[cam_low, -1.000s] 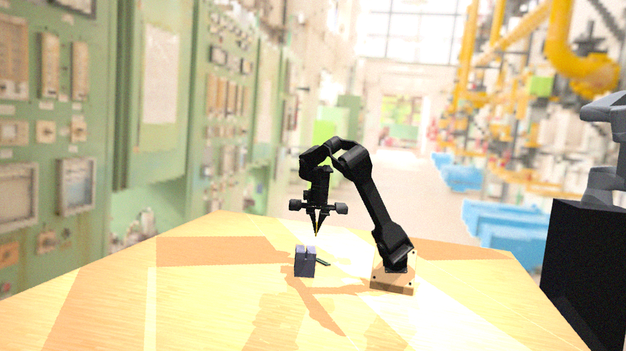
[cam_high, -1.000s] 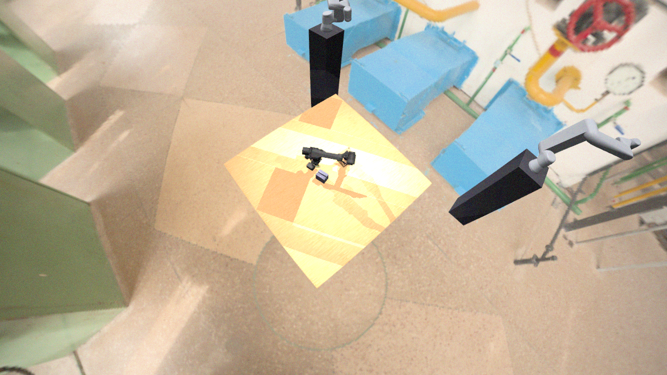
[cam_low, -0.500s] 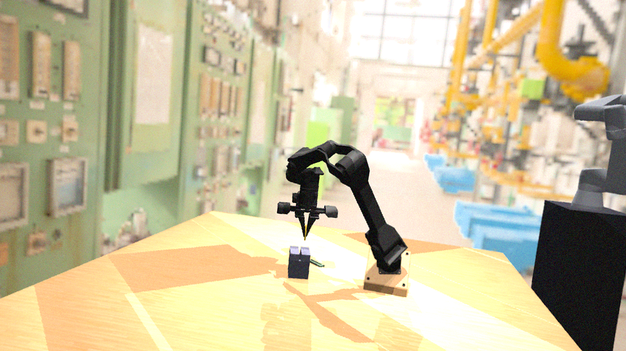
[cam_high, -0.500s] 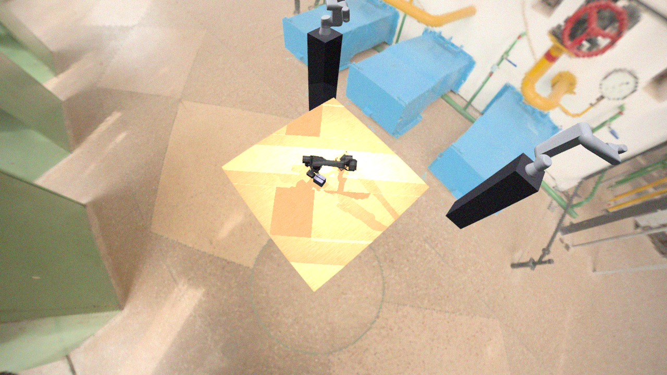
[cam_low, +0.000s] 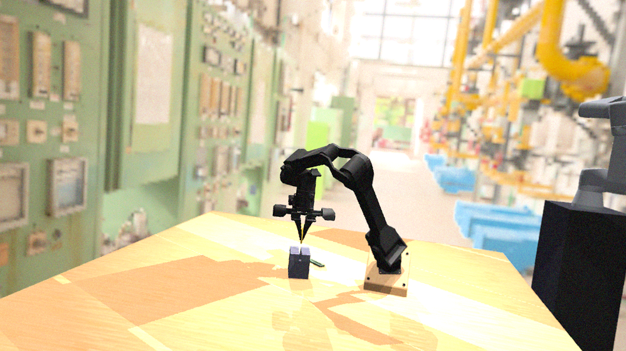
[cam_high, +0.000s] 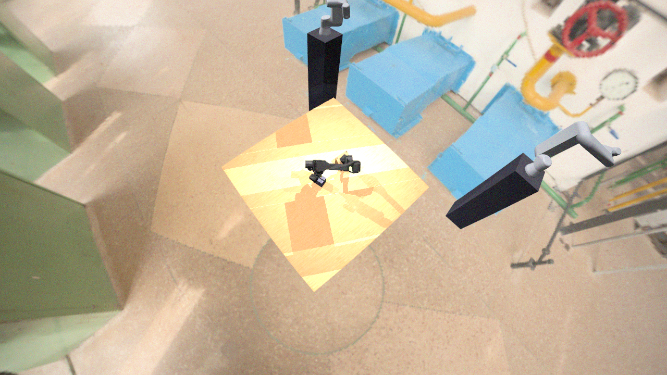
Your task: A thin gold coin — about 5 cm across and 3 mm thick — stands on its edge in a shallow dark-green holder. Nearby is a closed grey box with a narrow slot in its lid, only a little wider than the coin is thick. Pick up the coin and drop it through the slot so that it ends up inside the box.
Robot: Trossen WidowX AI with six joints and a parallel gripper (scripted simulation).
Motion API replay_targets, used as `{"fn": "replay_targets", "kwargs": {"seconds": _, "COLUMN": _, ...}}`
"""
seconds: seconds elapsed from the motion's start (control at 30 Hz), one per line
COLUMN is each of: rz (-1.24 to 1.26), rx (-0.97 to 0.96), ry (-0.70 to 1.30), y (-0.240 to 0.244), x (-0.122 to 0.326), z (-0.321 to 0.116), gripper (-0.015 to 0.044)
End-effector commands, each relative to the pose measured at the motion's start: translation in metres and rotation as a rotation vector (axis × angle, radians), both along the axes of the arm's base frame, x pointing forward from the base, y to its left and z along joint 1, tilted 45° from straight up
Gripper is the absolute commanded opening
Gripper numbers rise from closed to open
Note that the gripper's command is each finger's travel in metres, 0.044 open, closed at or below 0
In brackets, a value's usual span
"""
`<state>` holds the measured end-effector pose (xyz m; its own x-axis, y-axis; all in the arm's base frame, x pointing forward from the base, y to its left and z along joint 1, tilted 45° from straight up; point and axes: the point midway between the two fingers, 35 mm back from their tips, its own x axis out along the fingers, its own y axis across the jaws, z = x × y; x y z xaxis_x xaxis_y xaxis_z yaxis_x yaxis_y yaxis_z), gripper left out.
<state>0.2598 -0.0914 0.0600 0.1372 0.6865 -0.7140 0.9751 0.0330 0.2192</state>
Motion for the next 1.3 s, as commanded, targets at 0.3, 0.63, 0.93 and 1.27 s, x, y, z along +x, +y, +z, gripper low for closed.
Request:
{"fn": "replay_targets", "kwargs": {"seconds": 0.3, "rz": -0.001, "rx": 0.0, "ry": 0.001, "y": -0.0011, "x": -0.0002, "z": -0.0008, "gripper": 0.0}}
{"fn": "replay_targets", "kwargs": {"seconds": 0.63, "rz": -0.004, "rx": 0.001, "ry": 0.004, "y": 0.0013, "x": -0.0003, "z": 0.0033, "gripper": 0.0}}
{"fn": "replay_targets", "kwargs": {"seconds": 0.93, "rz": -0.003, "rx": 0.001, "ry": 0.003, "y": 0.0023, "x": 0.0007, "z": 0.0061, "gripper": 0.0}}
{"fn": "replay_targets", "kwargs": {"seconds": 1.27, "rz": 0.001, "rx": 0.0, "ry": 0.004, "y": 0.0018, "x": 0.0004, "z": 0.0039, "gripper": 0.0}}
